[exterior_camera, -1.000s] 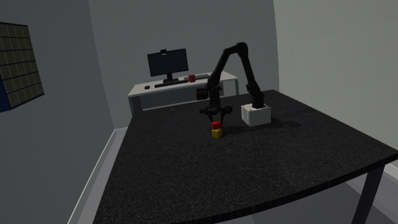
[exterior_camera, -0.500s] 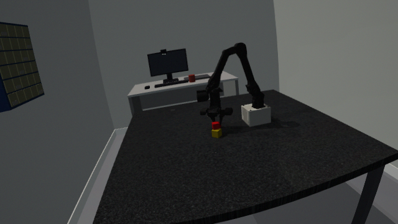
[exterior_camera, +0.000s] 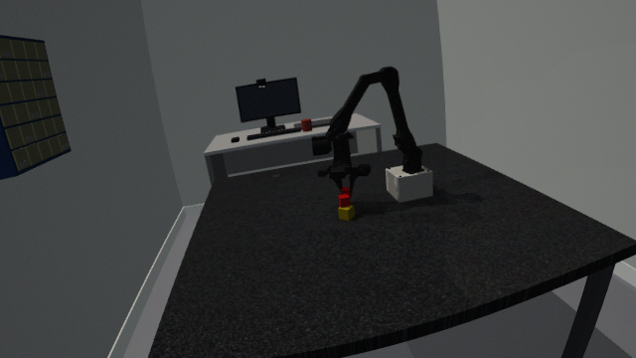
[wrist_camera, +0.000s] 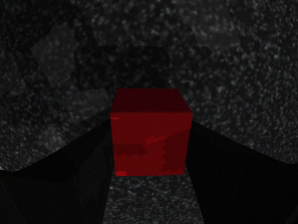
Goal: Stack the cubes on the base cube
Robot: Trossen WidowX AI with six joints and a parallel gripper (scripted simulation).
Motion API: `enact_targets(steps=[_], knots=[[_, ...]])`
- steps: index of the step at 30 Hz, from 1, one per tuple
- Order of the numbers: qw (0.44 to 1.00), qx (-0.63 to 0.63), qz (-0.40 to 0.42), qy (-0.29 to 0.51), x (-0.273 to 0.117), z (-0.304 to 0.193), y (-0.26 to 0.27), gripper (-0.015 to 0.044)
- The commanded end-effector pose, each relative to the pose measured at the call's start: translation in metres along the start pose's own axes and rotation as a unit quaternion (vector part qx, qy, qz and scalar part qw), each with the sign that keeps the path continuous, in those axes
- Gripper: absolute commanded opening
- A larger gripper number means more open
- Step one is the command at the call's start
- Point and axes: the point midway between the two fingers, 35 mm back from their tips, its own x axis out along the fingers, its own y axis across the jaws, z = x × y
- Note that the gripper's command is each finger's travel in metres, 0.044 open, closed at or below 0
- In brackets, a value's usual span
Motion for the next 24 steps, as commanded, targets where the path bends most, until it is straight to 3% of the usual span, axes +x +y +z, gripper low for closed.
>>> enact_targets(steps=[1, 24], knots=[[1.0, 0.0, -0.004, 0.0, -0.016, 0.001, -0.003, 0.0105], [1.0, 0.0, -0.004, 0.0, -0.078, -0.002, 0.003, 0.0105]])
